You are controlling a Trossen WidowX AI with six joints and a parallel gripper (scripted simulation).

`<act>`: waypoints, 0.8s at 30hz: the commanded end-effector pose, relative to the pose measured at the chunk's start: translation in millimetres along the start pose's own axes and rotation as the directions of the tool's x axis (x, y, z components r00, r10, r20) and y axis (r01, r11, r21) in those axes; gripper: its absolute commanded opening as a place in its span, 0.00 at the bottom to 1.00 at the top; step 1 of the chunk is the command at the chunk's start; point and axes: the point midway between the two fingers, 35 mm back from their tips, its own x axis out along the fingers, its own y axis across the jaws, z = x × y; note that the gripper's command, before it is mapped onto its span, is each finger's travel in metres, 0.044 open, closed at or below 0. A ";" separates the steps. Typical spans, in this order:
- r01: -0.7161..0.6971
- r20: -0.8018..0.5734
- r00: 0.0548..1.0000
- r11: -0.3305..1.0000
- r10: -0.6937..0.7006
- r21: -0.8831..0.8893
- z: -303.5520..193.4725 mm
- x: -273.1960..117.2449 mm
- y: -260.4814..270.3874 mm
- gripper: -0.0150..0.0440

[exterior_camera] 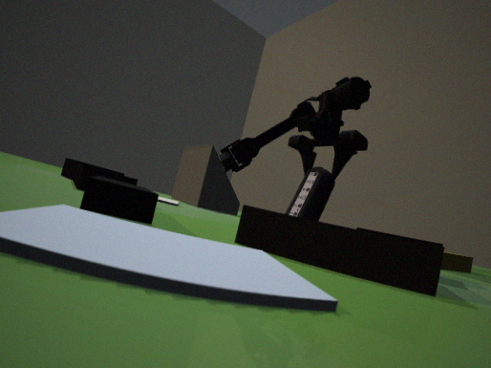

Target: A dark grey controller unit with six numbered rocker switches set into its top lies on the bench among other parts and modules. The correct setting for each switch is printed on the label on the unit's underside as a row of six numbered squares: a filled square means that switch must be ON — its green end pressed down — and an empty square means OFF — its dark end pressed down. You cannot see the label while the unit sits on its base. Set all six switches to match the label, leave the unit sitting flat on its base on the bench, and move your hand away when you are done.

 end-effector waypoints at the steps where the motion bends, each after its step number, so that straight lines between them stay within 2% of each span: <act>1: 0.008 0.010 1.000 1.000 -0.008 -0.001 7.2 1.4 -0.3 0.82; 24: 0.008 0.011 1.000 1.000 -0.008 -0.001 33.4 -0.5 -0.3 0.83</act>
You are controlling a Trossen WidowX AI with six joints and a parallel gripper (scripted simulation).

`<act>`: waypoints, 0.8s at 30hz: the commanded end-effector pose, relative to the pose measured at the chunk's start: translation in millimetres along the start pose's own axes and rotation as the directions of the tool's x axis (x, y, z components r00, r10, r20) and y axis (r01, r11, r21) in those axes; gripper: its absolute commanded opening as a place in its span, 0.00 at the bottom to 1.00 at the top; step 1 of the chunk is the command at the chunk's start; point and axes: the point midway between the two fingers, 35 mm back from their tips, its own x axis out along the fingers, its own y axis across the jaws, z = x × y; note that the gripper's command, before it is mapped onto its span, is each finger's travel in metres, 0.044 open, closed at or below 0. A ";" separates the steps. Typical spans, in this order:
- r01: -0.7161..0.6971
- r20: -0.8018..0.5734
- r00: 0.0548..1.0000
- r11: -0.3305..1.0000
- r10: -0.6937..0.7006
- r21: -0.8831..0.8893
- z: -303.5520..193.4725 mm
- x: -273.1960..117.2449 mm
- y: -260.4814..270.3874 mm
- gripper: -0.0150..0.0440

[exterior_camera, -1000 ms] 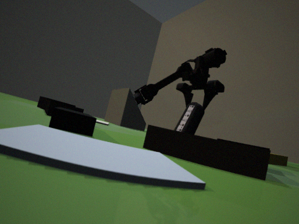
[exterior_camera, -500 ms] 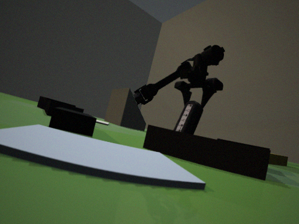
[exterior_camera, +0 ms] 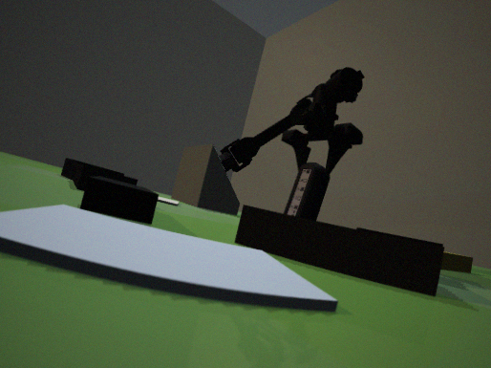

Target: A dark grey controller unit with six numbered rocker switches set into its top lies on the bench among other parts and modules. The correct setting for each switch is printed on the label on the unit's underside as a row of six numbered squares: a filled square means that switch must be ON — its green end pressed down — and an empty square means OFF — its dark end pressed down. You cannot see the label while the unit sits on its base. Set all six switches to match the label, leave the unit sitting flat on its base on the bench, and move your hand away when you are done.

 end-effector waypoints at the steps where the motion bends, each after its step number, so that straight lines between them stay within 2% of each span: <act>1: 0.012 0.006 1.000 1.000 -0.012 -0.002 8.0 3.6 -0.5 0.83; 24: 0.012 0.008 1.000 1.000 -0.012 -0.002 34.0 3.5 -0.5 0.83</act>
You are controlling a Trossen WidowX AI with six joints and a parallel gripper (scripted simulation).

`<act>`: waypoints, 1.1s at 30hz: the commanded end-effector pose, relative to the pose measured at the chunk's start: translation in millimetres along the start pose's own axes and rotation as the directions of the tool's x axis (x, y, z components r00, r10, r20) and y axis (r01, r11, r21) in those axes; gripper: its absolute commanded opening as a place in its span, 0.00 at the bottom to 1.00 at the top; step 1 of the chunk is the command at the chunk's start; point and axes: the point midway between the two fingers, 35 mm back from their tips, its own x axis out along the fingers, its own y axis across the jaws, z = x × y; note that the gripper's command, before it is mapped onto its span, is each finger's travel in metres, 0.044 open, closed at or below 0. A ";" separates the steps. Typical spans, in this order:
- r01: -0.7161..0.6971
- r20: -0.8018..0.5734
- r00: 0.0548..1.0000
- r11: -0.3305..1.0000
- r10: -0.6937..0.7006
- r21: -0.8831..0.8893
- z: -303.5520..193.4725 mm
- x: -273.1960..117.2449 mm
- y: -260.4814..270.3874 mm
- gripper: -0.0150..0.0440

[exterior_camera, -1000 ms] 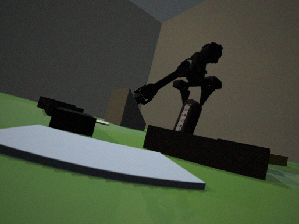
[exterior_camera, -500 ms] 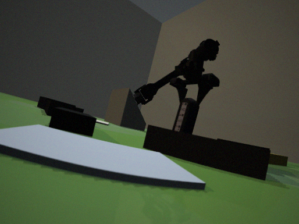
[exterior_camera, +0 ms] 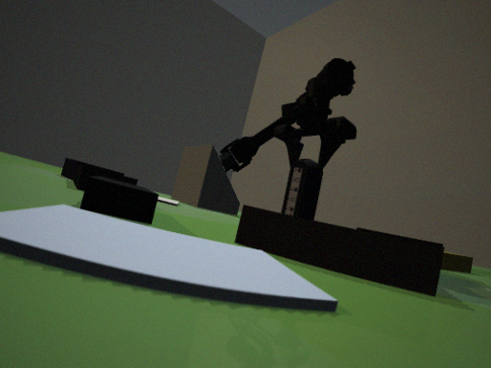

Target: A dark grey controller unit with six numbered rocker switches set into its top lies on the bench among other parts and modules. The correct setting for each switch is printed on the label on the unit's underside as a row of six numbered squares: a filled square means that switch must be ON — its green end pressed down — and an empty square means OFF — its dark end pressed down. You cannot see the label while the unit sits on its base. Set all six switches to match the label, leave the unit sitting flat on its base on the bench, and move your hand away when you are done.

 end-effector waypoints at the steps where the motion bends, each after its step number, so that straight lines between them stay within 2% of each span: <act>1: 0.014 0.004 1.000 1.000 -0.014 -0.003 5.4 4.5 -0.8 0.83; 33: 0.013 0.005 1.000 1.000 -0.013 -0.004 31.5 7.3 -0.7 0.83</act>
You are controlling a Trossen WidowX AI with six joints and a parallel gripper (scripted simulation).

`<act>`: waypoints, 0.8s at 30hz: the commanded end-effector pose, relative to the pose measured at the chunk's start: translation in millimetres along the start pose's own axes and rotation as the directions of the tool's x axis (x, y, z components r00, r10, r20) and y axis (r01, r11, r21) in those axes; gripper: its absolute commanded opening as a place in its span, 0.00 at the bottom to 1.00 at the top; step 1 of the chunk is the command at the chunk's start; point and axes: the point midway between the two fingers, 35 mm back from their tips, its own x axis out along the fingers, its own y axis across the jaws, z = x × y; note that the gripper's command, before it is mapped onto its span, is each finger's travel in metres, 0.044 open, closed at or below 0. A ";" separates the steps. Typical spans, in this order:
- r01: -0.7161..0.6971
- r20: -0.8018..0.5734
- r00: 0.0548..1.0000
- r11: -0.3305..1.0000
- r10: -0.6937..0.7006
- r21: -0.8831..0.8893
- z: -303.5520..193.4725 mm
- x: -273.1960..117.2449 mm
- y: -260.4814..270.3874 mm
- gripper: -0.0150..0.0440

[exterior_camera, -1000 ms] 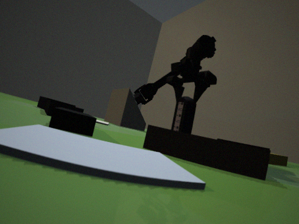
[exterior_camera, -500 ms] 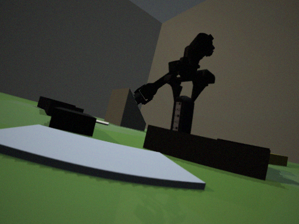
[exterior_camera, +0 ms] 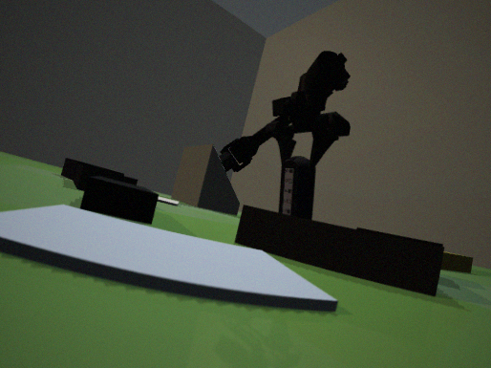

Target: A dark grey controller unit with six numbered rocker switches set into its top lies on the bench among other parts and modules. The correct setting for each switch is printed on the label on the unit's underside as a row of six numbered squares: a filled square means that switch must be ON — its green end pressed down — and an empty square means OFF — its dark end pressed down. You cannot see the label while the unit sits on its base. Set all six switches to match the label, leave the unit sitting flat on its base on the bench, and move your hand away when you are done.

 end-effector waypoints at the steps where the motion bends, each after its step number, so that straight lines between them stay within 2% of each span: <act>1: 0.013 0.002 1.000 1.000 -0.013 -0.003 4.7 4.7 -1.0 0.83; 24: 0.013 0.002 1.000 1.000 -0.013 -0.003 22.9 8.7 -1.0 0.83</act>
